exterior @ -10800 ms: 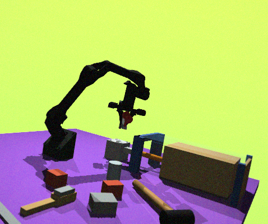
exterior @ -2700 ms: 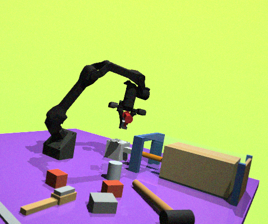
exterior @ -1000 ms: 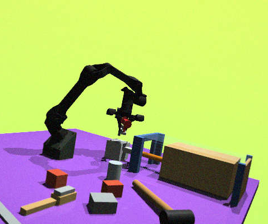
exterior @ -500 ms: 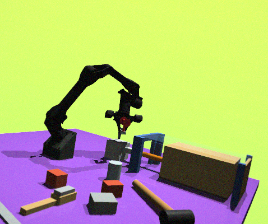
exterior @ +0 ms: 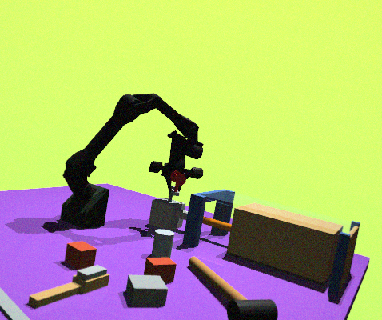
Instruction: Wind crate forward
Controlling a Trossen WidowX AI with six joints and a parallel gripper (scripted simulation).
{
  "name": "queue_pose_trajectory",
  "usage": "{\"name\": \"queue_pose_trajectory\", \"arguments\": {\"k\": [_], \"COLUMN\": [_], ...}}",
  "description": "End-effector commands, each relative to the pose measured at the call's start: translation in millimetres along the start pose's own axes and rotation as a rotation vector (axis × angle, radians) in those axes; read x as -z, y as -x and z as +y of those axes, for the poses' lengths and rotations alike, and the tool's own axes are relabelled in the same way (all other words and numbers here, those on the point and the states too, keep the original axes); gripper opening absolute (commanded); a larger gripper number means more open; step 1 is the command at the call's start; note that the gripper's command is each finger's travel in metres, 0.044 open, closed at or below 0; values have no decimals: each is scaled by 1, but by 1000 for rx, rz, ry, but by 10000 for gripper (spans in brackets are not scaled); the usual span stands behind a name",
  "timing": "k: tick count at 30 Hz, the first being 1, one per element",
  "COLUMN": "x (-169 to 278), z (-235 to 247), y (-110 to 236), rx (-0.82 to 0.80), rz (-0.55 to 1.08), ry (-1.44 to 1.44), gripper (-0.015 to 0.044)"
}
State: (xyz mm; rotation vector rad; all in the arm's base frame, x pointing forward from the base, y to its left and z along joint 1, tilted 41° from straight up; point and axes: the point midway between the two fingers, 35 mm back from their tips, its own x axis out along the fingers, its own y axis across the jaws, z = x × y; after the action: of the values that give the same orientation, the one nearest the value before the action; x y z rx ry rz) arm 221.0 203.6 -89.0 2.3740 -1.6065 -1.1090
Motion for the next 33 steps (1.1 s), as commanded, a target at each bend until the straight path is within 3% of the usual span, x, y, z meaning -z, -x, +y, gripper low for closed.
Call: {"name": "queue_pose_trajectory", "arguments": {"k": [1, 33], "x": [-2, -5], "z": [0, 1], "y": [-7, -13], "rx": [3, 1], "rz": [7, 0], "ry": [2, 3], "gripper": [0, 0]}}
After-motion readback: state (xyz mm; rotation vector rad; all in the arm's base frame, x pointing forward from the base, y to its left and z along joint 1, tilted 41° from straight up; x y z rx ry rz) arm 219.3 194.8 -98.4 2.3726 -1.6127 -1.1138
